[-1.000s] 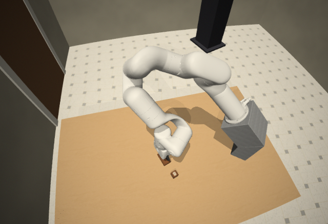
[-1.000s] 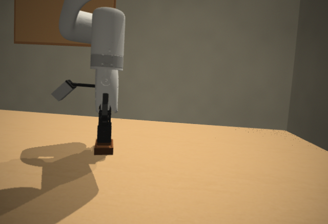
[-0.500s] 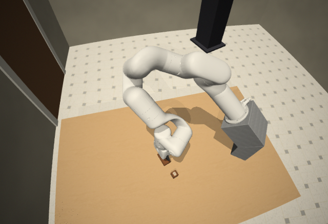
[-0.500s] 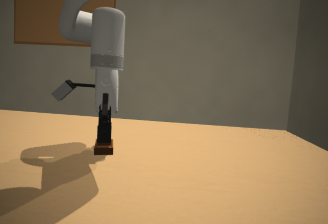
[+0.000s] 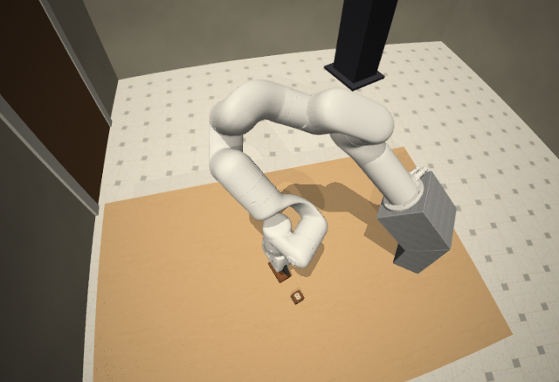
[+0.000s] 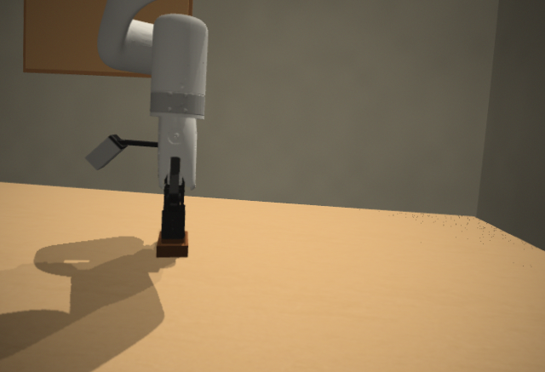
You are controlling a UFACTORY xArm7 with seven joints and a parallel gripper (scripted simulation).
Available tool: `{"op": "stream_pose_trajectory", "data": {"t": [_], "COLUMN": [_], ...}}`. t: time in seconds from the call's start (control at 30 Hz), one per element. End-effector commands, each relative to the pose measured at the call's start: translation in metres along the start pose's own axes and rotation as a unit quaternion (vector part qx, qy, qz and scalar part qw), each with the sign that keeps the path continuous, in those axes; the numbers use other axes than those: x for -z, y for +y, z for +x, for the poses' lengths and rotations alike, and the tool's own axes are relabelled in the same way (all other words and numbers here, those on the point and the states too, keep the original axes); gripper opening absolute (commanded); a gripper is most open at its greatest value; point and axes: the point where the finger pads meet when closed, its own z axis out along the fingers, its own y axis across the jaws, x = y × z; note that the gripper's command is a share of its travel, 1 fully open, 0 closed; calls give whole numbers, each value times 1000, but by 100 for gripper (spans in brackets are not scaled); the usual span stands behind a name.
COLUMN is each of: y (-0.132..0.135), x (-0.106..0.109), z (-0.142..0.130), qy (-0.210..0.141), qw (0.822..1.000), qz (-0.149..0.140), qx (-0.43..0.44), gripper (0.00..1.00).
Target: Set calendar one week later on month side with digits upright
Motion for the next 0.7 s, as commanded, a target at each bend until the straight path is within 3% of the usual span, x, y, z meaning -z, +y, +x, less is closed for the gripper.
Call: {"op": "stream_pose_trajectory", "data": {"t": [0.0,0.67], "y": [1,1], "x": [-2,-7], "z": [-1,-1], "qy": [-1,-1], "qw": [1000,1000], "qz": [-1,-1], "qx": [0,0], "gripper": [29,29]}}
